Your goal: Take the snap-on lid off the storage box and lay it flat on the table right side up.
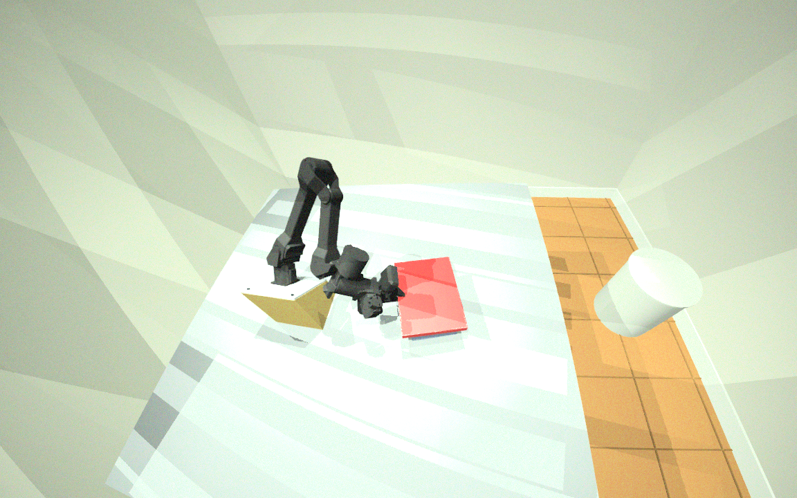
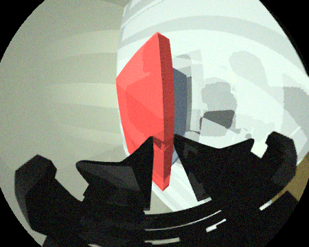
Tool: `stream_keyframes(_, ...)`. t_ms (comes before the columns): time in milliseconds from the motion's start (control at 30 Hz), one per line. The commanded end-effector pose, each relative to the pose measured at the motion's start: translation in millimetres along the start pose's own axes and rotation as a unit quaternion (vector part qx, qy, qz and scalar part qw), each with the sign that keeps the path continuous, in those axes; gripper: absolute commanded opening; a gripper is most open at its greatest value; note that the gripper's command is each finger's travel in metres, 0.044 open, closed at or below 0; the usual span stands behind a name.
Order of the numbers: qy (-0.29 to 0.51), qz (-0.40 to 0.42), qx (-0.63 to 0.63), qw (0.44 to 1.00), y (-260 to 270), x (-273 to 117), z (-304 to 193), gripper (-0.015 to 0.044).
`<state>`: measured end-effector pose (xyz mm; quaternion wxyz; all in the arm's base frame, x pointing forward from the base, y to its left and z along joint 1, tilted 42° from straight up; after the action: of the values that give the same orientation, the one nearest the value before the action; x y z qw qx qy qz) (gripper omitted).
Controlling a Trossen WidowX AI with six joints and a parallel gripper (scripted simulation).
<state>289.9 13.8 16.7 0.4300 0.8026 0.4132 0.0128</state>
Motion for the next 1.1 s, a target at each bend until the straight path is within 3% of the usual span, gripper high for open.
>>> stream_keyframes(0, 0.001, 0.003, -0.003, 1.000, 2.1, -2.1, 0.5, 0.0000)
stream_keyframes(1067, 0.000, 0.002, -0.001, 1.000, 4.1, -1.3, 0.5, 0.0000)
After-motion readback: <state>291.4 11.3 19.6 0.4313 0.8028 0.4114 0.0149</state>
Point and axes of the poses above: the point midway between the two fingers, 35 mm back from their tips, its own x axis out along the fingers, its own y axis across the jaws, z = x × y, the point moved 7 cm from there along -x, back along the fingers
